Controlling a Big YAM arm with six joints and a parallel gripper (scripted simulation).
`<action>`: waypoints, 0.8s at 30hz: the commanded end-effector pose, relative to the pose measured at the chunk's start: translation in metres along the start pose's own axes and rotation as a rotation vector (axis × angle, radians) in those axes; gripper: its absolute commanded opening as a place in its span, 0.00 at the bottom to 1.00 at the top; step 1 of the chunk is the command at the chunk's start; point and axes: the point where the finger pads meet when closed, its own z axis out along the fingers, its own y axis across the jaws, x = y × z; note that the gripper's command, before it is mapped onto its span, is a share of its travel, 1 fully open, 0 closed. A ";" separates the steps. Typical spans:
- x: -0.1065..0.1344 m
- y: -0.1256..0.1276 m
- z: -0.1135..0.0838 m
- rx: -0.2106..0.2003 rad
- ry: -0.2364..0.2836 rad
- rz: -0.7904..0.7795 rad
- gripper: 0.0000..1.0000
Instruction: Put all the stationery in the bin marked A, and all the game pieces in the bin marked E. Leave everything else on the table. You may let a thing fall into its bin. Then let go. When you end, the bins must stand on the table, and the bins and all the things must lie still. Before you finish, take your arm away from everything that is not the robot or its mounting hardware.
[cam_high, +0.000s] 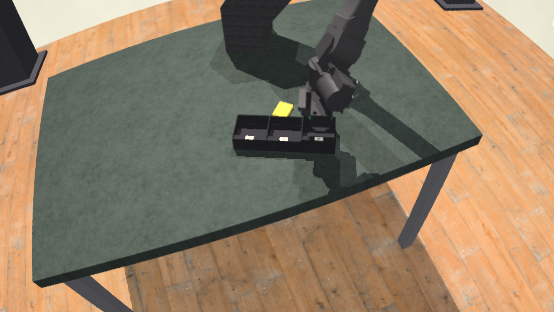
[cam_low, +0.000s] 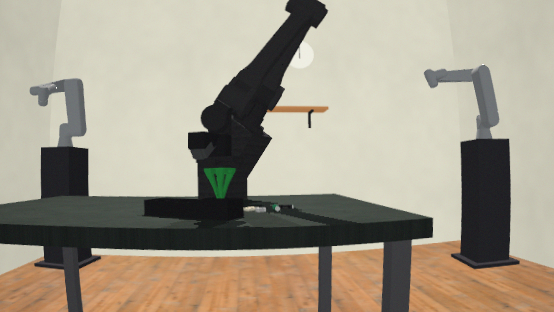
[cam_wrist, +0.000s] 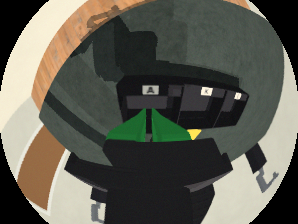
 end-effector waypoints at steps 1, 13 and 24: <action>-0.006 -0.003 -0.021 -0.005 -0.022 0.004 0.08; -0.006 -0.003 -0.047 -0.004 -0.024 0.003 0.08; -0.003 -0.004 -0.079 -0.004 -0.023 0.004 0.08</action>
